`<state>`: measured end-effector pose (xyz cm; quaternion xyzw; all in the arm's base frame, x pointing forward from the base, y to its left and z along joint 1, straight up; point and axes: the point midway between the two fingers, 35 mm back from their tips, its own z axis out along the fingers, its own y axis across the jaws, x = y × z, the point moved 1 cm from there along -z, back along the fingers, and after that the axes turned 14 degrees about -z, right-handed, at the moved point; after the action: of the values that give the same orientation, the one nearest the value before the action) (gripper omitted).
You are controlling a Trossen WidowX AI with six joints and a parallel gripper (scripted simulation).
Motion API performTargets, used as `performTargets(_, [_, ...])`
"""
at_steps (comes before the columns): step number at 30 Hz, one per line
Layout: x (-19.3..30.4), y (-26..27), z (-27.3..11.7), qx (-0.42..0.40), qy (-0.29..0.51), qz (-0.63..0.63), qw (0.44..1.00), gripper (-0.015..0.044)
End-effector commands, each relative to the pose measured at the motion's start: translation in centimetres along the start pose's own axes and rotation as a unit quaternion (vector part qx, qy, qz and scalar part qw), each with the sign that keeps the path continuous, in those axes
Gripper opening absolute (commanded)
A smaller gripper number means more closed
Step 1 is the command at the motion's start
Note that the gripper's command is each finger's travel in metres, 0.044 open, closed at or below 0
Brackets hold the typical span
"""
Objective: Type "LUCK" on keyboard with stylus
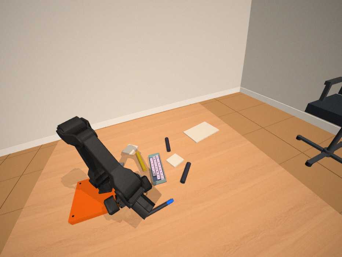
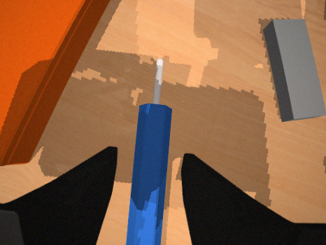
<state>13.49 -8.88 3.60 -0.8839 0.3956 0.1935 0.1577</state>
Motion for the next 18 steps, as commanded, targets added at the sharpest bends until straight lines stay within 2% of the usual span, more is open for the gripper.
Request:
performTargets(1, [0.2,0.0,0.4,0.003,-0.001,-0.001,1.000,0.0150])
performTargets(17, [0.8,0.1,1.6,0.003,-0.001,-0.001,1.000,0.0150])
performTargets(18, [0.8,0.2,1.4,0.000,-0.001,0.000,1.000,0.0124])
